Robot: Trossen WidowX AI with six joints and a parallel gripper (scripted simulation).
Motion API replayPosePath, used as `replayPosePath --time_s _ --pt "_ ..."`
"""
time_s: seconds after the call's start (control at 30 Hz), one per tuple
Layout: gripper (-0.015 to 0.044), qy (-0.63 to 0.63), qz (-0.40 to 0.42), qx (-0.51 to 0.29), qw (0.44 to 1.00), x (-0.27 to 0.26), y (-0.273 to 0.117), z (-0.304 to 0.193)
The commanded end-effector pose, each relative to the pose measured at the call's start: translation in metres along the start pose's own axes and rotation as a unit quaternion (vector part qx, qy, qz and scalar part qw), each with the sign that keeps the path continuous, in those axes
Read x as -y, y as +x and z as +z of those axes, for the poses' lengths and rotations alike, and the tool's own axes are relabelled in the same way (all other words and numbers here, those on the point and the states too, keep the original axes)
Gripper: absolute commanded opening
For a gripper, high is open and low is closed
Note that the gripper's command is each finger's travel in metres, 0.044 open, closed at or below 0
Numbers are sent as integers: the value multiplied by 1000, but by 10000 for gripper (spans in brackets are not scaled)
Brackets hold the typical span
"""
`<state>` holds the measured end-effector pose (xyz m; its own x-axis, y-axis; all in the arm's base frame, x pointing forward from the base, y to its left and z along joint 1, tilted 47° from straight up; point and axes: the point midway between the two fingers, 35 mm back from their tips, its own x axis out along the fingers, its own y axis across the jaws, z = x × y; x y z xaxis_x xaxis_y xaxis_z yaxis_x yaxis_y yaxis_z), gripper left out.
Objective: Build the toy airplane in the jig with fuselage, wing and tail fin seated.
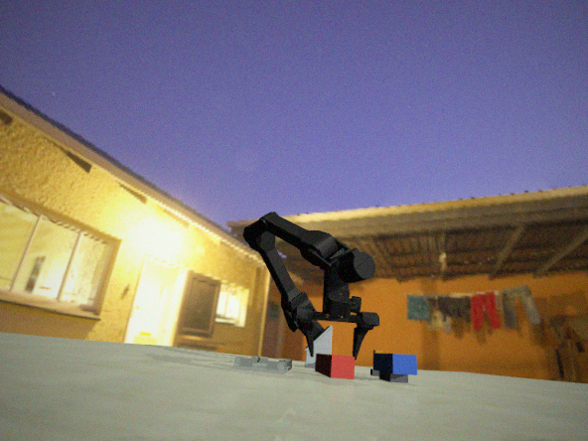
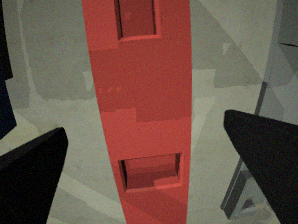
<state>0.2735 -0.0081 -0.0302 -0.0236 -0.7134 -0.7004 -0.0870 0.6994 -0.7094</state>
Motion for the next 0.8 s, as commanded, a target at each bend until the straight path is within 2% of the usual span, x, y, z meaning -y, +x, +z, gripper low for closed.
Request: replayPosePath --time_s 0.0,0.4,0.7,0.77 --pt "440 -6 -4 -2 1000 0 8 -2" --pt "440 -5 -6 -3 1000 1 25 -3" --pt "204 -5 -6 -3 1000 1 25 -3" --pt "190 -5 -6 -3 1000 1 25 -3"
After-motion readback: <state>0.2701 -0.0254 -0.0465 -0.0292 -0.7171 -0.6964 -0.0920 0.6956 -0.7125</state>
